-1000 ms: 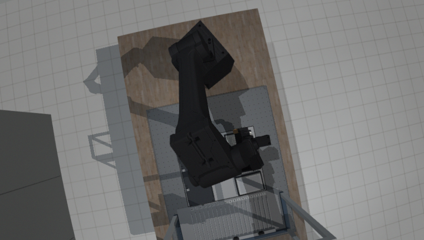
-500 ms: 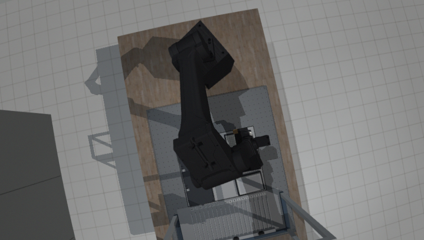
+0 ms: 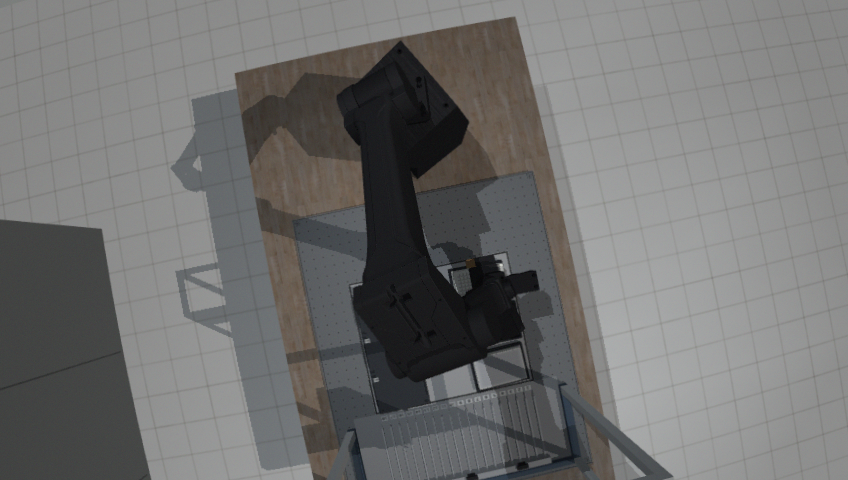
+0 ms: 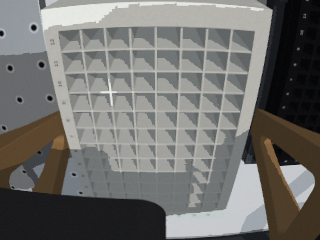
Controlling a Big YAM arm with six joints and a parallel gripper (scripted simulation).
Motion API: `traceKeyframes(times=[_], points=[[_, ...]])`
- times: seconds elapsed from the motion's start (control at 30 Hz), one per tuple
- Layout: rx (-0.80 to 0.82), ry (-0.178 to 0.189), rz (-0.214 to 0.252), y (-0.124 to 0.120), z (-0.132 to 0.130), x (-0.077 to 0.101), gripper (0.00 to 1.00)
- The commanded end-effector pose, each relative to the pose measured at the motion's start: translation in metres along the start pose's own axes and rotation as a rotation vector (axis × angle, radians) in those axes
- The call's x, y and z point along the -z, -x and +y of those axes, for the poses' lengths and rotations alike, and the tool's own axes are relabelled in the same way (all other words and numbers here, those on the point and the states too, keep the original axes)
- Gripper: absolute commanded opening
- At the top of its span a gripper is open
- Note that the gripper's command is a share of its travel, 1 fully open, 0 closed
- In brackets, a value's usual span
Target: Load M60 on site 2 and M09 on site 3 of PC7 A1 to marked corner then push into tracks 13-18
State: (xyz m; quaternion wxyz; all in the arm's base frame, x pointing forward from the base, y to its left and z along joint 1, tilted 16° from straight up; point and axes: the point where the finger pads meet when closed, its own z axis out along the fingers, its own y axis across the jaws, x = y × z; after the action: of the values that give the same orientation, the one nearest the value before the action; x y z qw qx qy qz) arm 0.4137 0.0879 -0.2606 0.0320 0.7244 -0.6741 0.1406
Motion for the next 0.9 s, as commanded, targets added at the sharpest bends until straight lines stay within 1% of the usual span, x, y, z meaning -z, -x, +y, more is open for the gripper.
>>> traceKeyframes(times=[0.0, 0.03, 0.1, 0.57, 0.6, 0.67, 0.77, 0.83, 0.87], points=[[-0.009, -0.006, -0.006, -0.004, -0.005, -0.007, 1.0], [-0.01, 0.001, -0.004, -0.005, -0.001, -0.008, 1.0], [-0.009, -0.006, -0.006, -0.004, -0.005, -0.01, 1.0], [-0.009, -0.005, -0.006, -0.003, -0.004, -0.022, 1.0], [-0.01, 0.002, -0.004, -0.004, 0.0, -0.023, 1.0], [-0.009, -0.005, -0.006, -0.003, -0.004, -0.025, 1.0], [-0.011, -0.005, -0.005, -0.003, -0.004, -0.027, 1.0], [-0.009, 0.008, -0.003, -0.005, 0.002, -0.027, 1.0], [-0.009, 0.008, -0.003, -0.005, 0.003, -0.027, 1.0]])
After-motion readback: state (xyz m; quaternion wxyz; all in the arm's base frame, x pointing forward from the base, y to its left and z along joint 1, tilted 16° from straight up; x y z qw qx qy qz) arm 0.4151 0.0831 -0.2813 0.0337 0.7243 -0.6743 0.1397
